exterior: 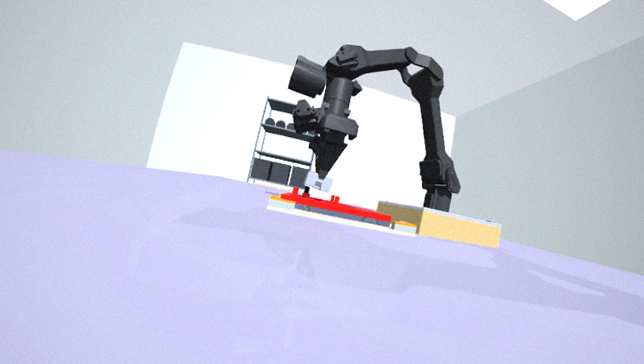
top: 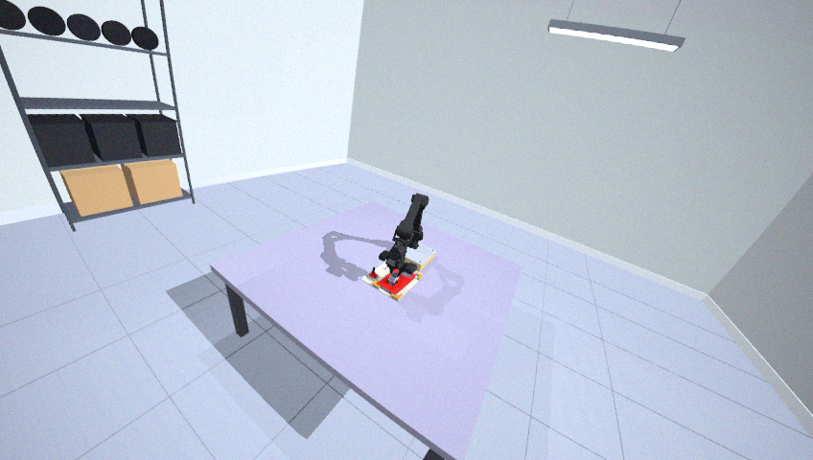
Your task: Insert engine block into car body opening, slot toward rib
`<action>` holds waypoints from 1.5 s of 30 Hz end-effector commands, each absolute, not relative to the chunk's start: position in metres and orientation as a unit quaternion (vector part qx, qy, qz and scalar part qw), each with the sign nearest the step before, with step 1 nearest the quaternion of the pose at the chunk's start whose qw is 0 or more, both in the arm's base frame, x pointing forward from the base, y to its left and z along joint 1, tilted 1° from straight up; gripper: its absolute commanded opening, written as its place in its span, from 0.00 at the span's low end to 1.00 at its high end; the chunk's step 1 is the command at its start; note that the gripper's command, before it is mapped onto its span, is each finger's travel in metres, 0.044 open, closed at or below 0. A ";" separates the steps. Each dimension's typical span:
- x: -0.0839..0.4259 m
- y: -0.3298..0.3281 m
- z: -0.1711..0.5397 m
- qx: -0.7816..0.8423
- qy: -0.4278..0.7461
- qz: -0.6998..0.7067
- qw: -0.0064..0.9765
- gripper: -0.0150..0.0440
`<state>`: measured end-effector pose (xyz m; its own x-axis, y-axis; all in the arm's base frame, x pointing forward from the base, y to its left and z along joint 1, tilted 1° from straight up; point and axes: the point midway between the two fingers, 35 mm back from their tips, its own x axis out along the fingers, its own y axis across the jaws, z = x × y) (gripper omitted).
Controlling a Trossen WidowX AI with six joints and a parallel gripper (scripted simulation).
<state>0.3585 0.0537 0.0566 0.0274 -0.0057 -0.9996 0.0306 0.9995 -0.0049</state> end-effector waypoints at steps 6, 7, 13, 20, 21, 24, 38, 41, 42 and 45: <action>0.358 0.054 0.055 0.021 0.699 -0.022 0.715 0.52; 0.358 0.054 0.055 0.029 0.699 -0.029 0.714 0.52; 0.358 0.054 0.055 0.093 0.693 -0.091 0.709 0.52; 0.358 0.054 0.055 0.089 0.694 -0.088 0.709 0.52; 0.358 0.054 0.055 0.086 0.694 -0.085 0.710 0.52; 0.358 0.054 0.055 0.067 0.696 -0.067 0.712 0.52; 0.358 0.053 0.056 0.017 0.697 -0.020 0.716 0.70; 0.358 0.053 0.056 0.017 0.697 -0.020 0.716 0.83; 0.358 0.053 0.056 0.017 0.697 -0.020 0.716 0.88; 0.358 0.053 0.056 0.017 0.697 -0.020 0.716 1.00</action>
<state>0.3583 0.0534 0.0558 0.0273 -0.0053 -0.9996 0.0457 0.9989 -0.0041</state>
